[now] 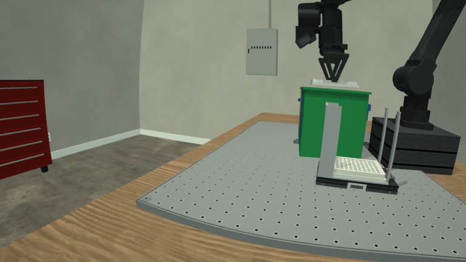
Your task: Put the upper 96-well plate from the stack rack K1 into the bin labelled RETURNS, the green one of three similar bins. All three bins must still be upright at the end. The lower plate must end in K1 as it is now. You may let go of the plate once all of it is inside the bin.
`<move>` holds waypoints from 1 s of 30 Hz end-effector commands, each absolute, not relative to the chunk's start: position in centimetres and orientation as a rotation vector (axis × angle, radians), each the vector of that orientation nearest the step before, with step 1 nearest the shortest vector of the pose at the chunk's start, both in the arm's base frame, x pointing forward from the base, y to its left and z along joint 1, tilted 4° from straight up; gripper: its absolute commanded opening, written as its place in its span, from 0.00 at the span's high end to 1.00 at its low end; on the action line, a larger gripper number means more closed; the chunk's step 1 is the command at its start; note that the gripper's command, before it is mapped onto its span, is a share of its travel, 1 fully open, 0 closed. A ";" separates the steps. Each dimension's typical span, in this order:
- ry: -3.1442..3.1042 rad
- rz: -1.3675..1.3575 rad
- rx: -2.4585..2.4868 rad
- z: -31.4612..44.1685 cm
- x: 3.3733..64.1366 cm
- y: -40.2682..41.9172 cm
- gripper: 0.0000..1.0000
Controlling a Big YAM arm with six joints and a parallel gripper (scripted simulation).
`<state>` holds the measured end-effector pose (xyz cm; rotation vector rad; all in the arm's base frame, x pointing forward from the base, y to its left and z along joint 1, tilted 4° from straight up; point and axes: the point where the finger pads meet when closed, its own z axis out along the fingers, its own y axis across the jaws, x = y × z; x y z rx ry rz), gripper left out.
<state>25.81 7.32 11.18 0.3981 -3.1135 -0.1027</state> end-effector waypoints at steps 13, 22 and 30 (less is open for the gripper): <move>-3.145 -0.112 0.406 11.6 26.9 7.8 1.00; -3.145 -0.112 0.406 11.6 26.9 7.7 1.00; -3.145 -0.112 0.406 11.6 26.9 7.7 1.00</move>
